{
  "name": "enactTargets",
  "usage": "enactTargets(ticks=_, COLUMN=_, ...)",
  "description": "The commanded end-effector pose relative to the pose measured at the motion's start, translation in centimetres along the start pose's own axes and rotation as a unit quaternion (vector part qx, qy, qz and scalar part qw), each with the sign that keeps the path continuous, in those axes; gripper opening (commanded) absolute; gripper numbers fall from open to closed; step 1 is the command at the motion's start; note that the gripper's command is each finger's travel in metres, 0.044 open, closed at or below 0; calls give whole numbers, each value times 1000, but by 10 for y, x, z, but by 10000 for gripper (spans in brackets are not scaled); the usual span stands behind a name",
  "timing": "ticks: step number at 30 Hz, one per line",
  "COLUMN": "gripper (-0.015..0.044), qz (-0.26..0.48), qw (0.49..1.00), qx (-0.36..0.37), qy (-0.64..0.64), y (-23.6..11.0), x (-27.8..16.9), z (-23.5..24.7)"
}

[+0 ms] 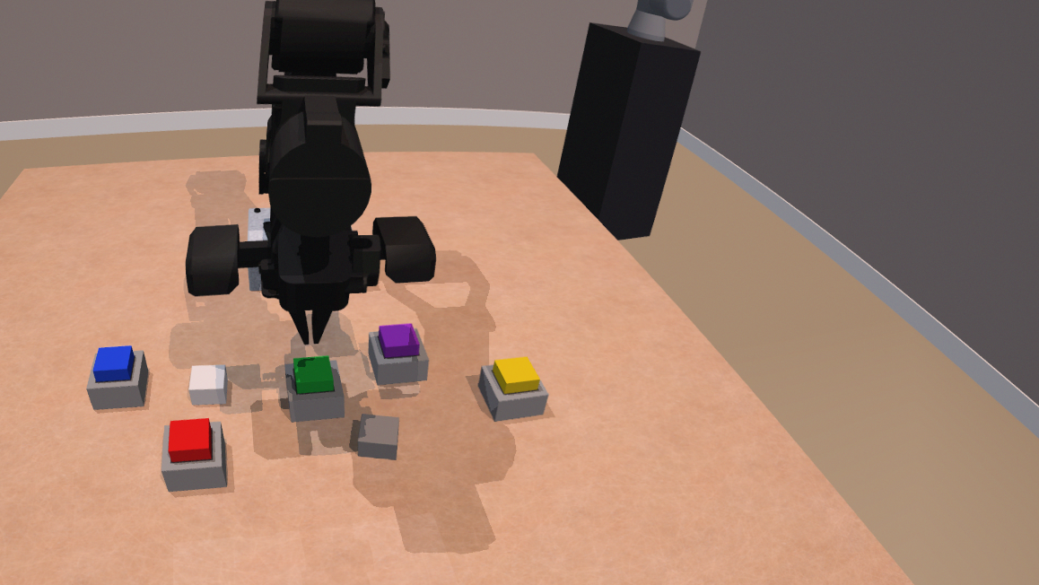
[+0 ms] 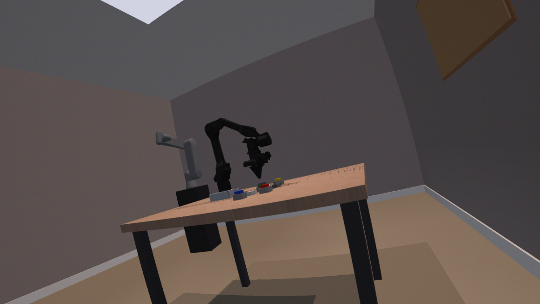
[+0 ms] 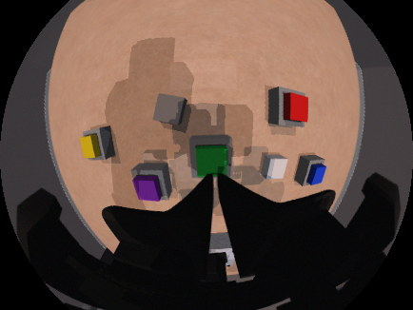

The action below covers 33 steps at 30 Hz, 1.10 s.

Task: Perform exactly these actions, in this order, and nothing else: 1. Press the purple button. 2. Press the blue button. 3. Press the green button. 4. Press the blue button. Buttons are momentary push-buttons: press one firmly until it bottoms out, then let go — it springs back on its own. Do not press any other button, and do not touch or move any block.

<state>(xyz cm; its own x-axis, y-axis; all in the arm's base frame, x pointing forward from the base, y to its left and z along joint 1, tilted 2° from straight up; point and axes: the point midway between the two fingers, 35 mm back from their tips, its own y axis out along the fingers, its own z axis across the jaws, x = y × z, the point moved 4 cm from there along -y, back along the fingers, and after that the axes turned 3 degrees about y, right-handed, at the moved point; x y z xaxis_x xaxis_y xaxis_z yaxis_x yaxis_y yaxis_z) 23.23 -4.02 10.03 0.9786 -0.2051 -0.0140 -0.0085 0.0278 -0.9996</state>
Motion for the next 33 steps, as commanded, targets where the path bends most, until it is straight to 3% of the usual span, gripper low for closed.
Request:
enactTargets(ticks=1, gripper=20, qz=-3, qw=1000, qx=1, qy=3, y=5, x=1, z=0)
enactTargets(ticks=21, gripper=20, qz=-3, qw=1000, qx=1, qy=3, y=36, x=1, z=1)
enactTargets(ticks=33, gripper=20, qz=-3, qw=1000, qx=1, qy=3, y=37, x=1, z=1)
